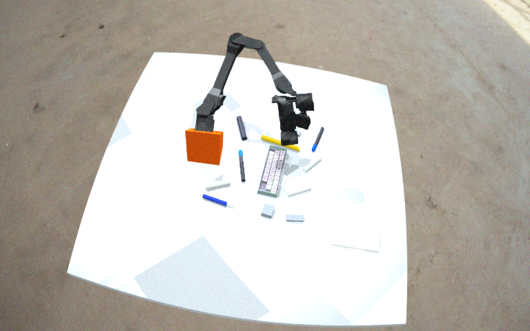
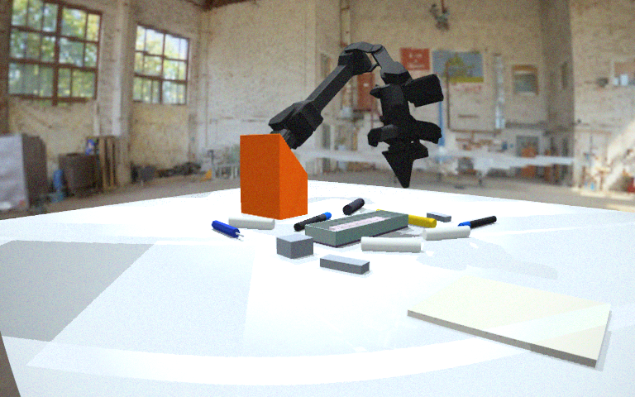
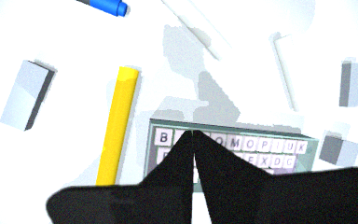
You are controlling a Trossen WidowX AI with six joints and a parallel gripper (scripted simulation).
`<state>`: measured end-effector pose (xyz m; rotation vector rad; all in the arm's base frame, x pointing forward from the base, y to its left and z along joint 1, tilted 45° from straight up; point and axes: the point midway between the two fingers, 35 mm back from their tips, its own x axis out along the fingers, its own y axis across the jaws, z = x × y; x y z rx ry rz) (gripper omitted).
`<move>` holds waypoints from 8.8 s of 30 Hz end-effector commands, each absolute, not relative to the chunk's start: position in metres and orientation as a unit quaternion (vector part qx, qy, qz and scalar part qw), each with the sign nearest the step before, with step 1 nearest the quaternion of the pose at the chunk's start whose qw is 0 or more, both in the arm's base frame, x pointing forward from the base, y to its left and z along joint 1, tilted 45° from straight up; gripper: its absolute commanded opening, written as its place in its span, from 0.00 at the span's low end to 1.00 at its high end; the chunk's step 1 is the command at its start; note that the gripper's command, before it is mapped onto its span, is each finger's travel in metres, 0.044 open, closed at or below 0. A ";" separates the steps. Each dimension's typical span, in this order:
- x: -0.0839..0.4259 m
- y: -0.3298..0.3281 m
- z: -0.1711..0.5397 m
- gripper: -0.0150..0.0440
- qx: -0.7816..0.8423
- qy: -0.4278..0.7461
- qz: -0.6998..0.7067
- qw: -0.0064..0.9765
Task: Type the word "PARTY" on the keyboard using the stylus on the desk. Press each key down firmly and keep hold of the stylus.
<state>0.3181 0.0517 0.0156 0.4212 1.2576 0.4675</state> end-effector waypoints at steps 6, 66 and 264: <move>0.284 0.067 -0.025 0.25 0.302 0.667 0.239 0.638; 0.245 0.003 -0.086 0.25 0.300 0.668 0.235 0.639; 0.080 -0.076 -0.217 0.51 0.368 0.500 0.106 0.777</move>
